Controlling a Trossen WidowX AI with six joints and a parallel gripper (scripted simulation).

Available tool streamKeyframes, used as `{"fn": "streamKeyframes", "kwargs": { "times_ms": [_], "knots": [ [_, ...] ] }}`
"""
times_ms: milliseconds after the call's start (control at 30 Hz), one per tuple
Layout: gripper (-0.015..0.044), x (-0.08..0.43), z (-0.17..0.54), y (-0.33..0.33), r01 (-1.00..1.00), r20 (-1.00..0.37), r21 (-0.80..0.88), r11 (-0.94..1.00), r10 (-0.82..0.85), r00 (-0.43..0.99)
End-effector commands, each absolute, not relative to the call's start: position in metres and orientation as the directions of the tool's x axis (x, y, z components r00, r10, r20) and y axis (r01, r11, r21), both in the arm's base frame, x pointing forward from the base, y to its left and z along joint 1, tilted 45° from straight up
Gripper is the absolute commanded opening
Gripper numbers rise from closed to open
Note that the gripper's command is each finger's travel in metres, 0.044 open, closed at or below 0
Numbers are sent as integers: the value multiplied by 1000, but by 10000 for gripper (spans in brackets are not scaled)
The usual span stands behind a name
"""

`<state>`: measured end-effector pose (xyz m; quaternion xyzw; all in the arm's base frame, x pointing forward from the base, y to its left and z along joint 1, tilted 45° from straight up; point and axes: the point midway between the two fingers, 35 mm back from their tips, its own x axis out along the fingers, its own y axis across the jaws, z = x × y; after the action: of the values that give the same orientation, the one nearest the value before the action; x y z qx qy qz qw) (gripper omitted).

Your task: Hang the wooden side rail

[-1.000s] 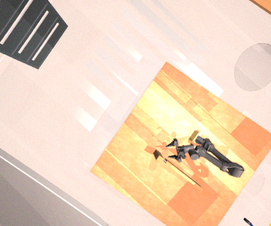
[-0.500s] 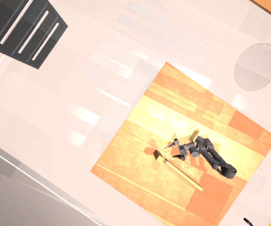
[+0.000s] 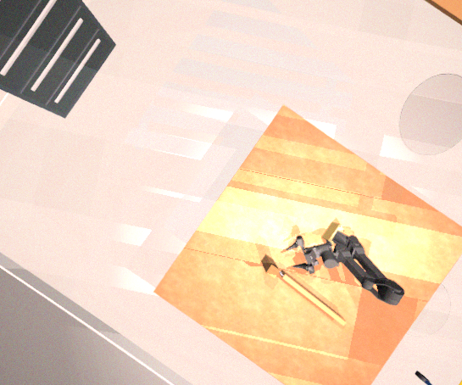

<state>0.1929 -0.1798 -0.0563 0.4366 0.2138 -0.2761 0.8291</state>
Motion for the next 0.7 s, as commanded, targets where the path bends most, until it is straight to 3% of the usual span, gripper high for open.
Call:
{"fn": "streamKeyframes", "kwargs": {
  "times_ms": [0, 300, 667],
  "knots": [
    [440, 204, -61, -191, 678, -636, 600, 425, -261, 726],
    [440, 235, -55, -209, 813, -800, 511, 278, -193, 569],
    [440, 250, 0, -199, 929, -926, 324, 176, -142, 350]
  ]
}}
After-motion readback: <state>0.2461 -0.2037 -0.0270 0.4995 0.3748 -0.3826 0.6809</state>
